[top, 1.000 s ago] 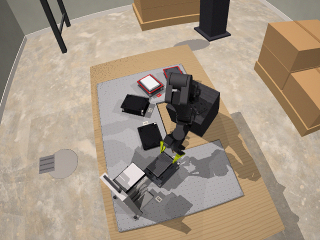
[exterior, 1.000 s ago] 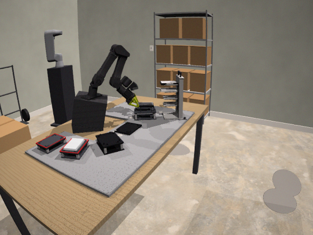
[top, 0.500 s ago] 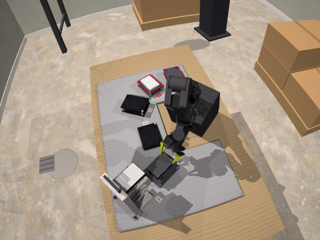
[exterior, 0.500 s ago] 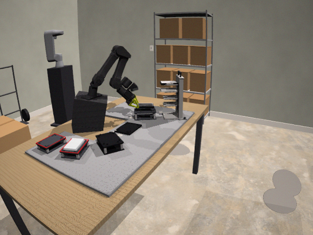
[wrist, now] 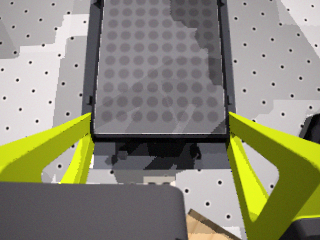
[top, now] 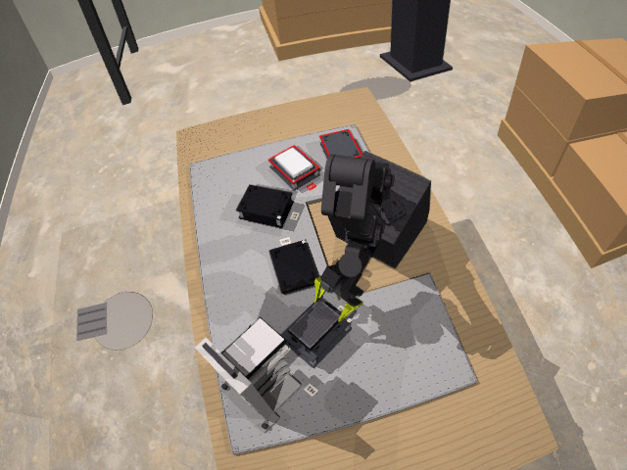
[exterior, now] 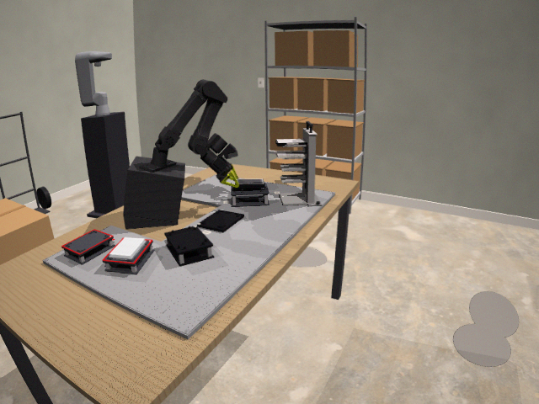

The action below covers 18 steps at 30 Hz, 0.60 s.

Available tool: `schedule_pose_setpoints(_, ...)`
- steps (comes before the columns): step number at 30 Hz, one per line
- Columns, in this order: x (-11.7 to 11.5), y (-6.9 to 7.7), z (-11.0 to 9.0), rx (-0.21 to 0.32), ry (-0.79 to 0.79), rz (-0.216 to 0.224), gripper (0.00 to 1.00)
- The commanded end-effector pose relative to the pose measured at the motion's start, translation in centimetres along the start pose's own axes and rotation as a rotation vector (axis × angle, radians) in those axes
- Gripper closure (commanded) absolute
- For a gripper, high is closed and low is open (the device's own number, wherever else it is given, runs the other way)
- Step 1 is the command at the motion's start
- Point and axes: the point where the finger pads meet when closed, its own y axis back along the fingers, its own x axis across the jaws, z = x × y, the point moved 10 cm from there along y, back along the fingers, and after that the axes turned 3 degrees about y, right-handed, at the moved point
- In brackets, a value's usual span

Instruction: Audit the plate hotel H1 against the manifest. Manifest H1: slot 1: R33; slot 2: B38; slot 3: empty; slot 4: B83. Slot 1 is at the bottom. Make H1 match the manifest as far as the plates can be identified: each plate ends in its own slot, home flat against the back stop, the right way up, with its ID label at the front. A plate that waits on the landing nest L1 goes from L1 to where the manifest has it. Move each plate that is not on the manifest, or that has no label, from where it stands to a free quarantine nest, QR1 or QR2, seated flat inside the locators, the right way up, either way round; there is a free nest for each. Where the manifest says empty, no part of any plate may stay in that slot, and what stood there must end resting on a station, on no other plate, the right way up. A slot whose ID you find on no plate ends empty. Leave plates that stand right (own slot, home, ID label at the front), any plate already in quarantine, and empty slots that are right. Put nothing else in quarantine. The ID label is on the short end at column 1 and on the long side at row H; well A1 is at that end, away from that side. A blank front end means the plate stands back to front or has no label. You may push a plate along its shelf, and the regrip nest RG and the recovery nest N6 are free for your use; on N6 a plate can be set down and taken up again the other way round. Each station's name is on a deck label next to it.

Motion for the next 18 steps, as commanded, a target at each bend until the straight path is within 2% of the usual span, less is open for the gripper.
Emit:
schedule_pose_setpoints(1, 0.04, -0.79, 0.66, -0.034, -0.015, -0.004, 0.14)
schedule_pose_setpoints(18, 0.07, -1.29, 0.06, -0.034, -0.015, -0.004, 0.14)
